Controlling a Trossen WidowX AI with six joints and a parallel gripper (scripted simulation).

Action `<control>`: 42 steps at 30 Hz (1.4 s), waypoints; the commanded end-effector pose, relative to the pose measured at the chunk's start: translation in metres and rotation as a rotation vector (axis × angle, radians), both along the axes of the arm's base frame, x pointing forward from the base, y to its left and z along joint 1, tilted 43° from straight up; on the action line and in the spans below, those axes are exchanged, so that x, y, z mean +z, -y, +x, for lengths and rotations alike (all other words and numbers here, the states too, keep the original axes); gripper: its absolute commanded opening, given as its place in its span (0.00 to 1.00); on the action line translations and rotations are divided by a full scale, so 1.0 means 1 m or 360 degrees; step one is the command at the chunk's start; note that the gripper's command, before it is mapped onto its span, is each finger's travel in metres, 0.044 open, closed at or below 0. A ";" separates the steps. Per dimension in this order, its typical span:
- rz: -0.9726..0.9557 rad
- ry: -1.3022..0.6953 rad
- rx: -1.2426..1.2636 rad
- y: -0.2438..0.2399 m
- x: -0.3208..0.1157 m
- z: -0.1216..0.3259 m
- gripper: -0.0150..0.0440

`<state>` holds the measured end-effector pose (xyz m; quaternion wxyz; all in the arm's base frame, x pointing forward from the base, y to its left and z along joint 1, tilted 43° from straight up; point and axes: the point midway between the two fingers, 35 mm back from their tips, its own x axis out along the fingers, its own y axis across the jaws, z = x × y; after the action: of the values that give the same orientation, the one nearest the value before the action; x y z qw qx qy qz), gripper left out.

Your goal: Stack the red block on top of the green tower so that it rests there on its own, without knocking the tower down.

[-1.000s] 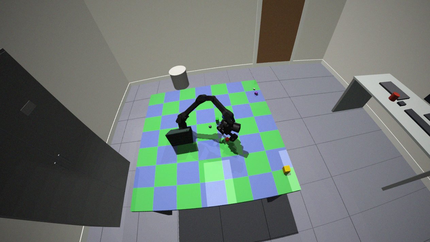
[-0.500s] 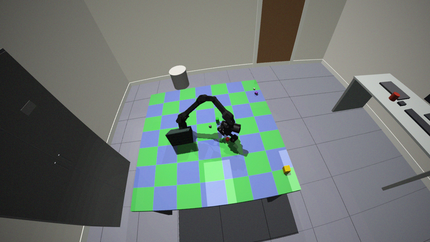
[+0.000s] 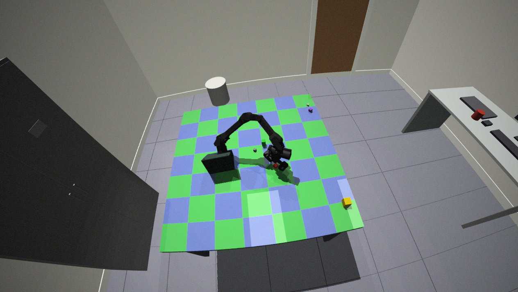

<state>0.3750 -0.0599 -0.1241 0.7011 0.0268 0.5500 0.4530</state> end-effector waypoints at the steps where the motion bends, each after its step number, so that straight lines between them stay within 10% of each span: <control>1: 0.0005 -0.0004 -0.0008 -0.001 -0.001 0.000 1.00; 7: 0.0005 -0.0004 -0.0008 0.000 0.000 0.000 1.00; 20: 0.0005 -0.0004 -0.0008 0.000 0.000 0.000 0.42; 28: 0.0005 -0.0004 -0.0008 0.002 0.003 0.000 0.26; 42: -0.0001 -0.0005 -0.0008 0.048 0.053 0.001 0.25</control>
<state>0.3748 -0.0976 -0.0842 0.6995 0.0345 0.5527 0.4517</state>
